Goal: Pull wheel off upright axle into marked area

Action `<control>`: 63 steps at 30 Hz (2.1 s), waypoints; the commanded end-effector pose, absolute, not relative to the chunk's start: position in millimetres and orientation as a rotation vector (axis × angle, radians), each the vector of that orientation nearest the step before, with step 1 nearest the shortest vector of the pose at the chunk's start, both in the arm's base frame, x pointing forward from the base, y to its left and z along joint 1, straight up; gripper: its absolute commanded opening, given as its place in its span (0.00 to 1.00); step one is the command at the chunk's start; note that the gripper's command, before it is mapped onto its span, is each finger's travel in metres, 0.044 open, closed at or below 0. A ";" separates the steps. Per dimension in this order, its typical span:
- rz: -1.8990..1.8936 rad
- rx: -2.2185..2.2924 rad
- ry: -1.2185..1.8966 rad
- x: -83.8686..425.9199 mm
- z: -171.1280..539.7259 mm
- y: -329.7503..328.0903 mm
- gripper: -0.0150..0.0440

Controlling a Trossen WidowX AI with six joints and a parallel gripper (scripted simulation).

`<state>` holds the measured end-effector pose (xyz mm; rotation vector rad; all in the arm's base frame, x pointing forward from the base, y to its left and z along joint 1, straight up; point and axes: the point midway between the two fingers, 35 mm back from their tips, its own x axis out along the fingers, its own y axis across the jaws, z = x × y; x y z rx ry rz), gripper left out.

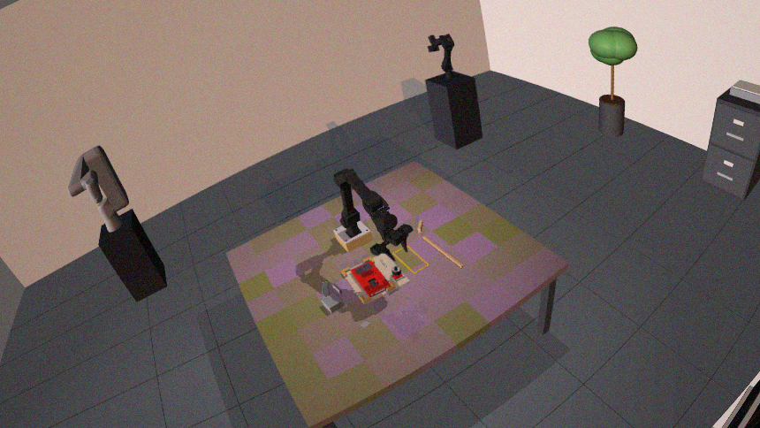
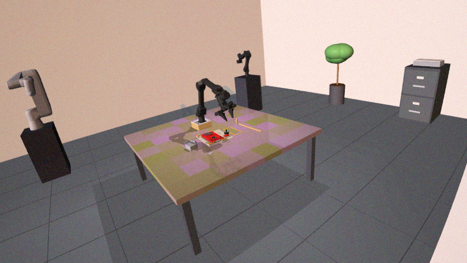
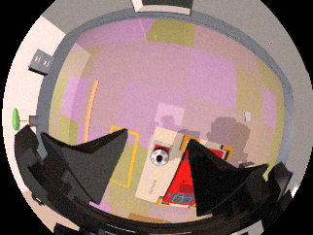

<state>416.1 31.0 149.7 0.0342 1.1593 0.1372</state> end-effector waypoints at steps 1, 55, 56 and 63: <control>0.067 0.025 1.369 389.5 117.9 35.7 0.76; 0.005 0.005 1.544 367.8 26.1 28.6 0.34; 0.005 0.005 1.544 367.8 26.3 28.6 0.29; 0.005 0.004 1.543 367.8 28.6 28.6 0.25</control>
